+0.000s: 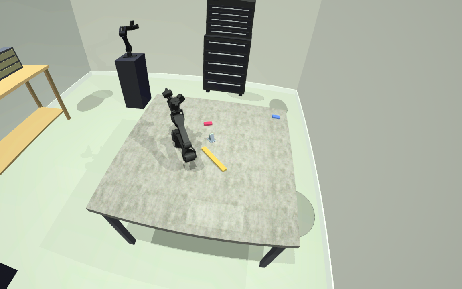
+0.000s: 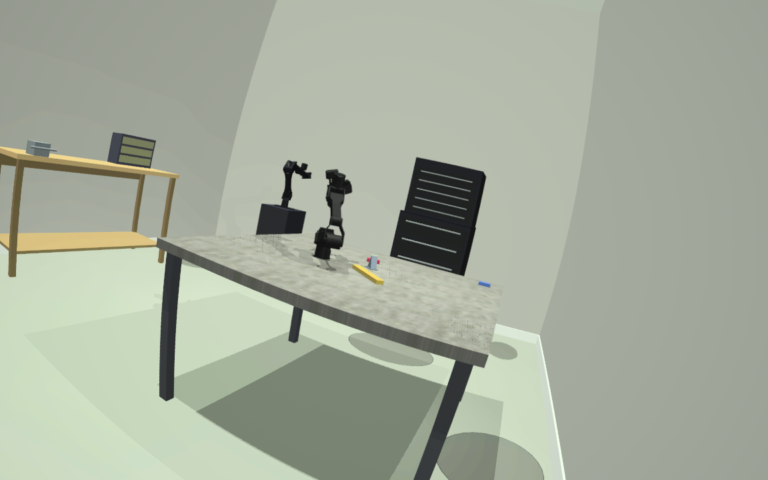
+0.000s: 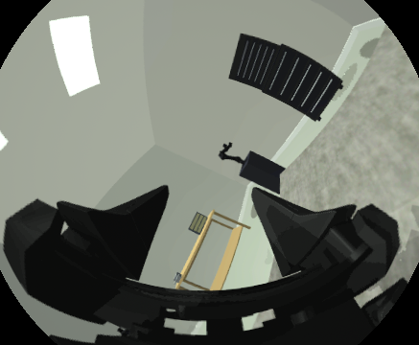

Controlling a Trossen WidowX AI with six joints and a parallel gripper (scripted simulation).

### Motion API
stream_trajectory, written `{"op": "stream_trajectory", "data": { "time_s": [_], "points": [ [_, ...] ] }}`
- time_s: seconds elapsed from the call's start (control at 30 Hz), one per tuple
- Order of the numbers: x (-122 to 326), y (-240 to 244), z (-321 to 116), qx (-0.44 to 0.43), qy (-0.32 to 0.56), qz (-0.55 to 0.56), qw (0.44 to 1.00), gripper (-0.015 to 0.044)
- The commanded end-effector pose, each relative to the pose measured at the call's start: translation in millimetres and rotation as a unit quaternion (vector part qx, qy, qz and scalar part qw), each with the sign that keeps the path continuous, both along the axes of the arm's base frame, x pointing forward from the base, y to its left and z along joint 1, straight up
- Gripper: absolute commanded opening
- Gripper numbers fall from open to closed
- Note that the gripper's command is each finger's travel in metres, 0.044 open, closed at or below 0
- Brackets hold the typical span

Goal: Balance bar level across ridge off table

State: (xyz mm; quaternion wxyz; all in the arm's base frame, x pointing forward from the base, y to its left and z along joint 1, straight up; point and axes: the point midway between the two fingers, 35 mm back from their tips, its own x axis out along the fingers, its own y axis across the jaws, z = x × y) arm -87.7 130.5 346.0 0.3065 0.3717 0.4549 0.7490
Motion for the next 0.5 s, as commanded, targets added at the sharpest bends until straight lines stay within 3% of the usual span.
{"op": "stream_trajectory", "data": {
  "time_s": [0.0, 0.1, 0.47],
  "points": [
    [0.2, 0.5, -0.2, -0.001, -0.001, -0.001, 1.000, 0.0374],
    [2.8, 7.0, -2.6, -0.009, -0.011, -0.020, 1.000, 0.0315],
    [20.0, 36.5, -14.8, -0.055, -0.056, -0.108, 0.991, 0.0315]
  ]
}}
